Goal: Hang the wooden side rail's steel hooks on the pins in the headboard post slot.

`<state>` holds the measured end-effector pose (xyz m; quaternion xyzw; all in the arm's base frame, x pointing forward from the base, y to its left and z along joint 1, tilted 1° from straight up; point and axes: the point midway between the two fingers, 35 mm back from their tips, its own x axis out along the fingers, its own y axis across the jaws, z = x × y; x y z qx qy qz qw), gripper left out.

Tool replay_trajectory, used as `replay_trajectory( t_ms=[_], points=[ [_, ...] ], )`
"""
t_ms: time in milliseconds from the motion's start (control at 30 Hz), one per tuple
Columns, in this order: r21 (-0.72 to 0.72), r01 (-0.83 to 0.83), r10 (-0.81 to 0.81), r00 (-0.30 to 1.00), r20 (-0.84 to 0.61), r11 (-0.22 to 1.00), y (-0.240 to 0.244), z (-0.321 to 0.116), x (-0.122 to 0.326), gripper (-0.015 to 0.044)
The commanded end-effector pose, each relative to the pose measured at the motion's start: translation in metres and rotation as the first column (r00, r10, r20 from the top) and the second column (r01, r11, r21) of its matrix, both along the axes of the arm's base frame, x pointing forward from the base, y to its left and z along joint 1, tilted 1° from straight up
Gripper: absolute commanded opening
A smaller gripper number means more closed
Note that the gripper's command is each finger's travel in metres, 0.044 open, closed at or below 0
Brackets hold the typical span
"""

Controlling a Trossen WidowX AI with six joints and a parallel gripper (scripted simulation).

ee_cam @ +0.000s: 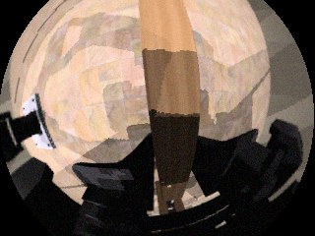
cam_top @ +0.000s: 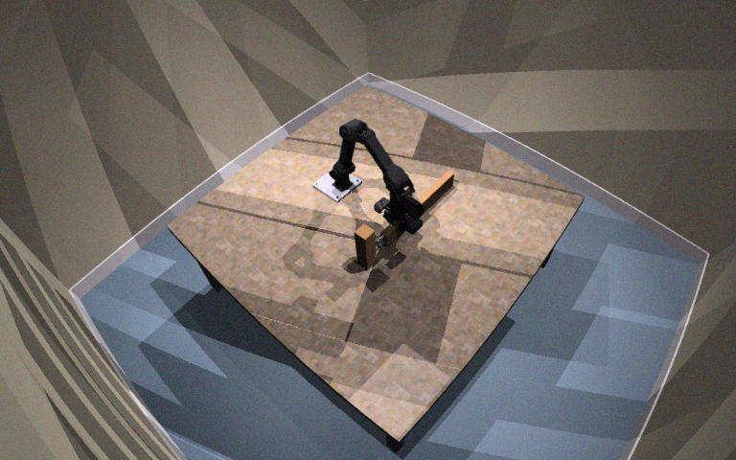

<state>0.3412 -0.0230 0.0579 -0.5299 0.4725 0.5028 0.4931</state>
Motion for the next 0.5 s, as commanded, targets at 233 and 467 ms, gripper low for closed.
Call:
replay_trajectory(
  t_ms=[233, 467],
  points=[
    [0.0, -0.012, 0.012, 1.0, -0.005, 1.0, 0.0001, 0.002, -0.0005, 0.0],
    [0.0, -0.012, 0.012, 1.0, -0.005, 1.0, 0.0001, 0.0032, -0.0005, 0.0]
  ],
)
